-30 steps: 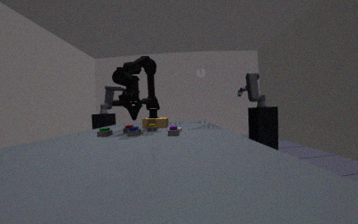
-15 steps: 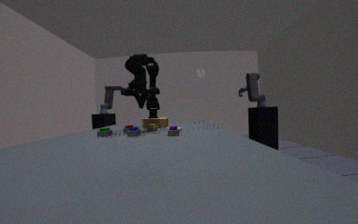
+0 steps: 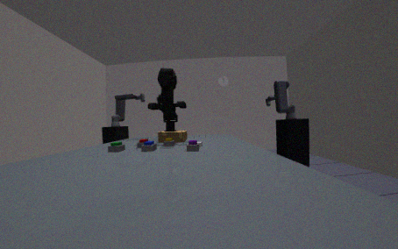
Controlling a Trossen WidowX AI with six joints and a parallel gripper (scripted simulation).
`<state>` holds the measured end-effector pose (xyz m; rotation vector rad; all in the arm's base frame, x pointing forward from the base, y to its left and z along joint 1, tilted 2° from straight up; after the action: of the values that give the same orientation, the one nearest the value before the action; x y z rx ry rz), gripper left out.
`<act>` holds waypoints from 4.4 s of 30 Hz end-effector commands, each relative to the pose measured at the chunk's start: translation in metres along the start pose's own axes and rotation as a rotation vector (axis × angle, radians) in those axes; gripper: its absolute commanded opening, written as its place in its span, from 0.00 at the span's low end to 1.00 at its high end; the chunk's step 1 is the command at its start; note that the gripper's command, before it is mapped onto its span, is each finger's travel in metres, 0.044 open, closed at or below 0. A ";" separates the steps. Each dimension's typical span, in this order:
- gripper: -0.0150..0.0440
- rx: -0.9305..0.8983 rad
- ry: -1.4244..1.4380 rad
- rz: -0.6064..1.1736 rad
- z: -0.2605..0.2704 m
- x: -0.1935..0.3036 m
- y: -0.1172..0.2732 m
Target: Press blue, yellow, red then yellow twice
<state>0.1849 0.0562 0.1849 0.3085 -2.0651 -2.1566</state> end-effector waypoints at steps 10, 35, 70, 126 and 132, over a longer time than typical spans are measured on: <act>0.29 0.002 -0.006 0.023 0.001 0.007 -0.057; 0.29 0.002 -0.006 0.024 0.000 0.008 -0.088; 0.29 0.002 -0.006 0.023 0.001 0.004 -0.004; 0.29 0.014 -0.005 0.024 -0.130 0.004 -0.078; 0.29 0.014 -0.005 0.024 -0.130 0.005 -0.087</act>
<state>0.2181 -0.0679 0.1011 0.2873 -2.0872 -2.1335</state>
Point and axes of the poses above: the point midway between the two fingers, 35 mm back from their tips, its own y axis back along the fingers, its own z axis across the jaws, x = y × z, the point moved 9 cm from there along y, back along the fingers, and after that the axes turned 7 degrees about y, right-handed, at the moved point
